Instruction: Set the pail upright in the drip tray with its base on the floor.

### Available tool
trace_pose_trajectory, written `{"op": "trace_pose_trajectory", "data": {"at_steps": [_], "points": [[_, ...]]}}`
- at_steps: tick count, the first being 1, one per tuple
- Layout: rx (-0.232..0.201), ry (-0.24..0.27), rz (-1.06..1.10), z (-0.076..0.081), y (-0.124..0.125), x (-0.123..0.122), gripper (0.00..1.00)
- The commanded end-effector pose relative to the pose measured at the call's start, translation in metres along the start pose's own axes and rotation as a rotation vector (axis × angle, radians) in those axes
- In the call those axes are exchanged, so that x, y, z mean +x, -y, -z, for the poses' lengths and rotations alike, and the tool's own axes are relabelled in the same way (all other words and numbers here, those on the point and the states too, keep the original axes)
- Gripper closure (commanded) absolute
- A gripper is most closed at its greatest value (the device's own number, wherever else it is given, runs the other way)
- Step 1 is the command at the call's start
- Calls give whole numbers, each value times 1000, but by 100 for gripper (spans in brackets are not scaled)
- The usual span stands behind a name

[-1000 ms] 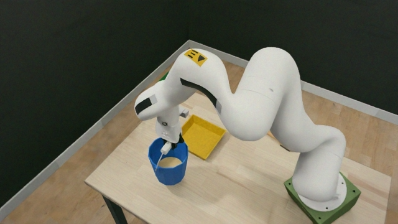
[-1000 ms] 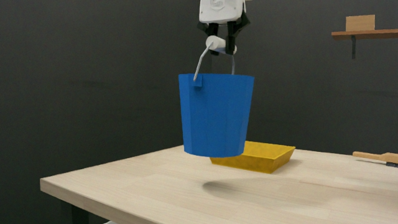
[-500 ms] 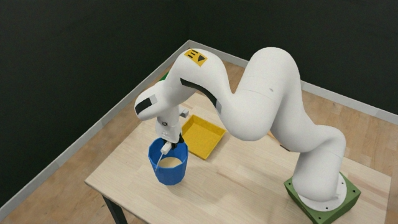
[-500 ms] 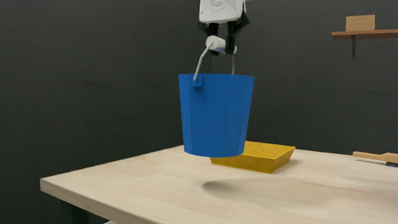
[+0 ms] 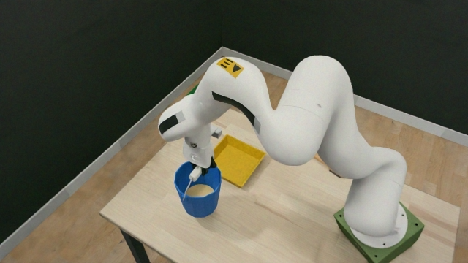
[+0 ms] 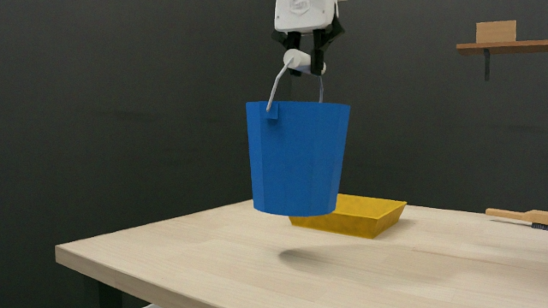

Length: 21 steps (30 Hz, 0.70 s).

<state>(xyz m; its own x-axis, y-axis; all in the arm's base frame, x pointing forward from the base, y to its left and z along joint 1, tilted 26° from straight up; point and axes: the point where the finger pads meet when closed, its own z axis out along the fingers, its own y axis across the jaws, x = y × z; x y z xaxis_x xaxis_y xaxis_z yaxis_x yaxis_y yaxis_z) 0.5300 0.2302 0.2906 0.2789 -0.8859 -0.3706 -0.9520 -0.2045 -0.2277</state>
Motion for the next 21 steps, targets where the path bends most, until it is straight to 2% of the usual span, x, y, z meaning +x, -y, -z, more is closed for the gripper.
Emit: {"op": "trace_pose_trajectory", "data": {"at_steps": [1,21], "points": [[2,0,0,1,1,0,100],[2,0,0,1,1,8,100]]}}
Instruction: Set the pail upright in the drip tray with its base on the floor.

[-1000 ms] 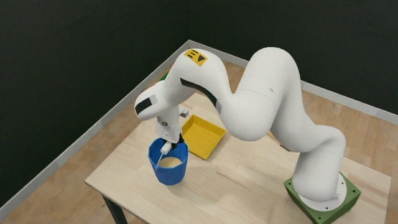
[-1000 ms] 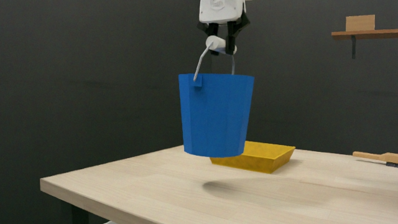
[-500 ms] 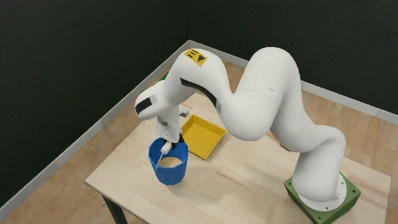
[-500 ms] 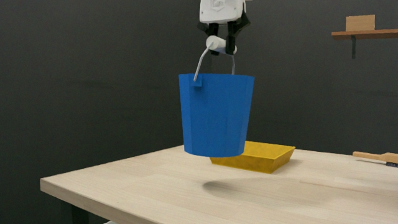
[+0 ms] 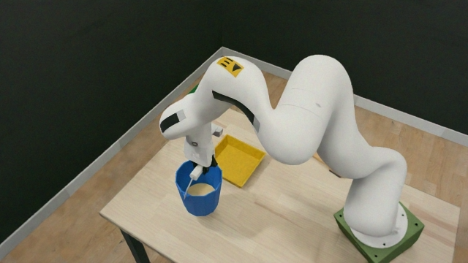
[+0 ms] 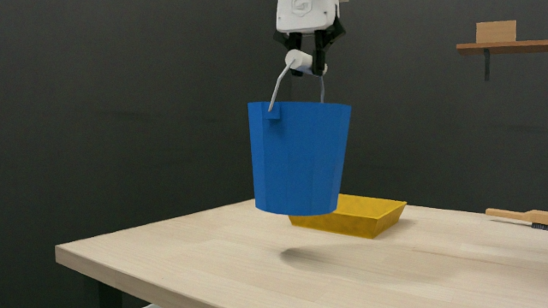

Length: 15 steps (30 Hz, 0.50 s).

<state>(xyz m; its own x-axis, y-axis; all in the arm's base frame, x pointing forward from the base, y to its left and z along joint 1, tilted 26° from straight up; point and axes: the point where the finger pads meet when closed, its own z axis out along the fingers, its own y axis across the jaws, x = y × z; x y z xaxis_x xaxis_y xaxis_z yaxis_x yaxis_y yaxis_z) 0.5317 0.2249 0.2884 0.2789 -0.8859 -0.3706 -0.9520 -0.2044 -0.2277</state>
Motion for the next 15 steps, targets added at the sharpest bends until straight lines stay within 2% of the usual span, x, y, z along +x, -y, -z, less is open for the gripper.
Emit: {"op": "trace_pose_trajectory", "data": {"at_steps": [1,15], "points": [[2,0,1,1,1,3,100],[2,0,1,1,1,15,100]]}}
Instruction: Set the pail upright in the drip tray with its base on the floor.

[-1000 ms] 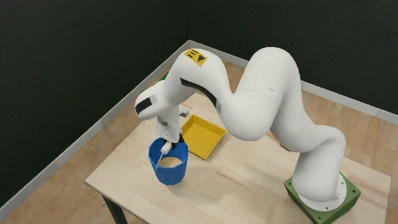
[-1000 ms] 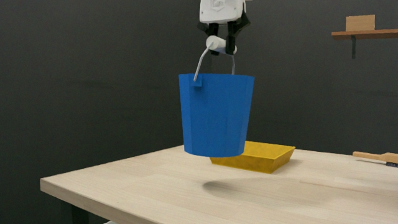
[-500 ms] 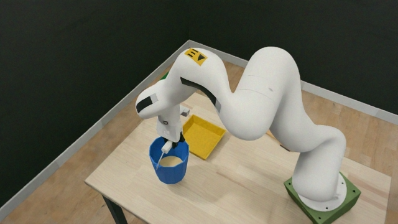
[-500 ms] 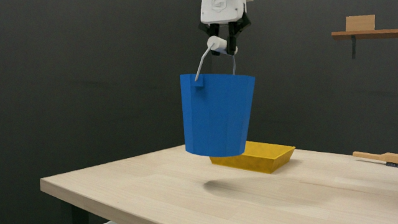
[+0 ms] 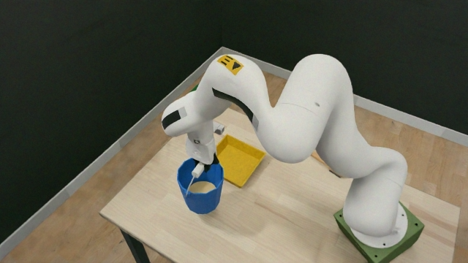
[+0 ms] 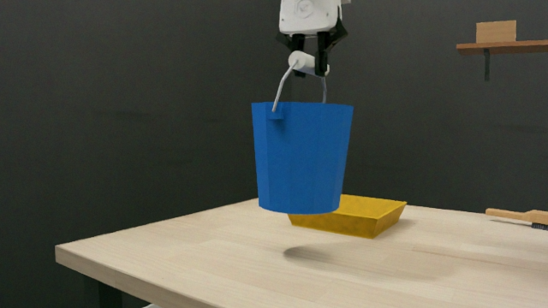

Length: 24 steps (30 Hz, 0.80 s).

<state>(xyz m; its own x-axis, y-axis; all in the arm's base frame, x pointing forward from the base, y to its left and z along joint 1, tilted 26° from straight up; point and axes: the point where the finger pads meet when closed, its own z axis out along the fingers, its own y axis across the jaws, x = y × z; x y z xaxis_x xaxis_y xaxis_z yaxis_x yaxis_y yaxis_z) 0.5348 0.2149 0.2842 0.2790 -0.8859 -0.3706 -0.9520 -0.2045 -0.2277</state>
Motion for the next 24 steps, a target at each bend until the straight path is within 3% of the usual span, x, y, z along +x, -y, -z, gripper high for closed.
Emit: {"op": "trace_pose_trajectory", "data": {"at_steps": [1,24], "points": [[2,0,0,1,1,5,100],[2,0,0,1,1,42,100]]}}
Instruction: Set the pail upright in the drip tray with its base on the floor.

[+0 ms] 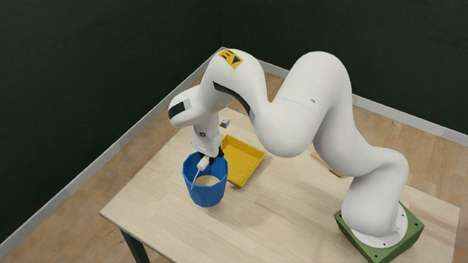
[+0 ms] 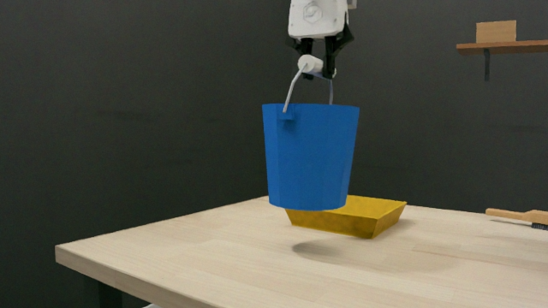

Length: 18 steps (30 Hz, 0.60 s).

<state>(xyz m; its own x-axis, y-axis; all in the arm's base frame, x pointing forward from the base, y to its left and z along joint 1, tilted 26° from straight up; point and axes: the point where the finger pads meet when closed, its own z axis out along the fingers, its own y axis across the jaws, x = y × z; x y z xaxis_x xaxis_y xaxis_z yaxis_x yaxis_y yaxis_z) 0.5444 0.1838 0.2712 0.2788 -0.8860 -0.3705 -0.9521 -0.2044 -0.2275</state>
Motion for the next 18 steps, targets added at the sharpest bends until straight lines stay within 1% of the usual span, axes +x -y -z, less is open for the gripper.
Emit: {"op": "trace_pose_trajectory", "data": {"at_steps": [1,3,18], "points": [[2,0,1,1,1,9,100],[2,0,1,1,1,9,100],[2,0,1,1,1,47,100]]}}
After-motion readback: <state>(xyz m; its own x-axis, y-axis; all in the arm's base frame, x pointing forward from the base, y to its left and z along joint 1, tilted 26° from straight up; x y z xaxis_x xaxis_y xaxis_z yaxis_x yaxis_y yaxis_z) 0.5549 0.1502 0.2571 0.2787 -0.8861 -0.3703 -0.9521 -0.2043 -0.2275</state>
